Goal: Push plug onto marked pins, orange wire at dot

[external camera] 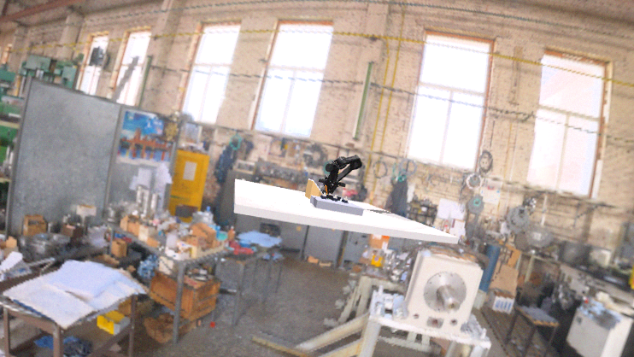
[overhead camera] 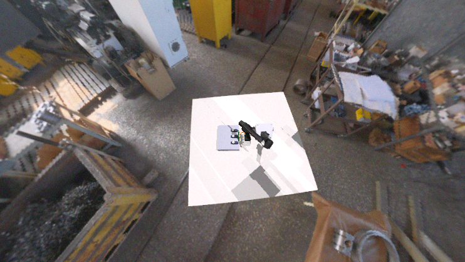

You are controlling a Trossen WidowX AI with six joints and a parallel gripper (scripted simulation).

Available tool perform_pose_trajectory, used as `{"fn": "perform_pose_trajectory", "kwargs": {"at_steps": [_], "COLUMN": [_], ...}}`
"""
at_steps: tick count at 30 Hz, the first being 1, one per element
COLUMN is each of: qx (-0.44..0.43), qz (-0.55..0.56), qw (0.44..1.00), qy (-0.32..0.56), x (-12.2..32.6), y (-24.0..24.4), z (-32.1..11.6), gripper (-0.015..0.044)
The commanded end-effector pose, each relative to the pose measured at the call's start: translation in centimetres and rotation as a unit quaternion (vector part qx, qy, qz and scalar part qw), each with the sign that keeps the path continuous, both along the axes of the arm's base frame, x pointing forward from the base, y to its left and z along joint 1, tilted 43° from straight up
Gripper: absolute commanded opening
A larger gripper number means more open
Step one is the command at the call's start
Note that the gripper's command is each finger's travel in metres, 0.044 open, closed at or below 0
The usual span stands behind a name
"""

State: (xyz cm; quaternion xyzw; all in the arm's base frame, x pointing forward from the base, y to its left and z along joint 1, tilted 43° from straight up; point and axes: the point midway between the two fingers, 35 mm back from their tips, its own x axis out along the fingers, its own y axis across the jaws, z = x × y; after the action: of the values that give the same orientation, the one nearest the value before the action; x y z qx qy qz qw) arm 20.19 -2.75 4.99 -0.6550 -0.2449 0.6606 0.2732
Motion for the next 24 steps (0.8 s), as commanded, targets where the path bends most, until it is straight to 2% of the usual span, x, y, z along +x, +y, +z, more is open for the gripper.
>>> {"fn": "perform_pose_trajectory", "kwargs": {"at_steps": [1,10,24], "qx": [-0.002,-0.002,-0.002], "qz": [-0.006,-0.006,-0.006], "qw": [1.0,1.0,1.0], "qy": [-0.003,-0.004,-0.005], "x": [0.3,3.5,4.1], "y": [0.1,-0.1,-0.1], "z": [-0.1,-0.4,-0.2], "gripper": [0.0,0.0,0.0]}}
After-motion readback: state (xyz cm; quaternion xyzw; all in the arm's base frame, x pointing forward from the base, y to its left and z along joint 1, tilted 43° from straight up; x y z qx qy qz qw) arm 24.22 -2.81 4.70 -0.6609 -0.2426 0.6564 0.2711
